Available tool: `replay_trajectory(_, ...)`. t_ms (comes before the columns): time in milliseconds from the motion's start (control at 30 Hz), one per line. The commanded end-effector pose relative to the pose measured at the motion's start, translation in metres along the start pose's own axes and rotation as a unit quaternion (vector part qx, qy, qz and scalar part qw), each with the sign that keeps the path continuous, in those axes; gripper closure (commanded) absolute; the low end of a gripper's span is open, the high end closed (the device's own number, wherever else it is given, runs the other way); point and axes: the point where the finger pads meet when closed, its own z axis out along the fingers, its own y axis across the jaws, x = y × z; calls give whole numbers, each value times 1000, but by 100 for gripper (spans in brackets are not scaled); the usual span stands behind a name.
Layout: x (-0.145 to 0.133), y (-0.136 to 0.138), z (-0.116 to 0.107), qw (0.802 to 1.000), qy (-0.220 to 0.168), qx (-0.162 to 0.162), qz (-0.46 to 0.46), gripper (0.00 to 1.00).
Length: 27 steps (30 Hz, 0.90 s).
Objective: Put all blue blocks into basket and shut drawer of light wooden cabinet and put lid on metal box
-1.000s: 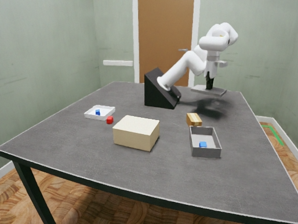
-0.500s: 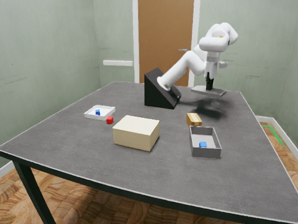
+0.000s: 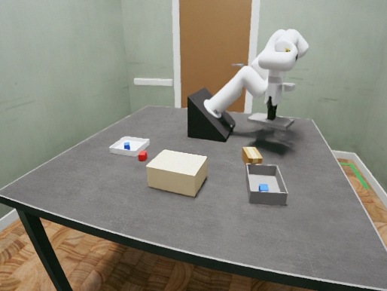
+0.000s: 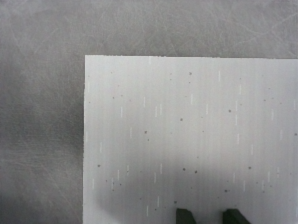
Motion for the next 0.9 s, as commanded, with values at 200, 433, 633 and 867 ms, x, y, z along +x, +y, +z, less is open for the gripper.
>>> replay_trajectory(200,0,0,18,1000,0,0,-1,100)
replay_trajectory(433,0,0,30,1000,0,0,-1,100)
replay_trajectory(633,0,0,45,1000,0,0,-1,100)
replay_trajectory(867,0,0,58,1000,0,0,-1,100)
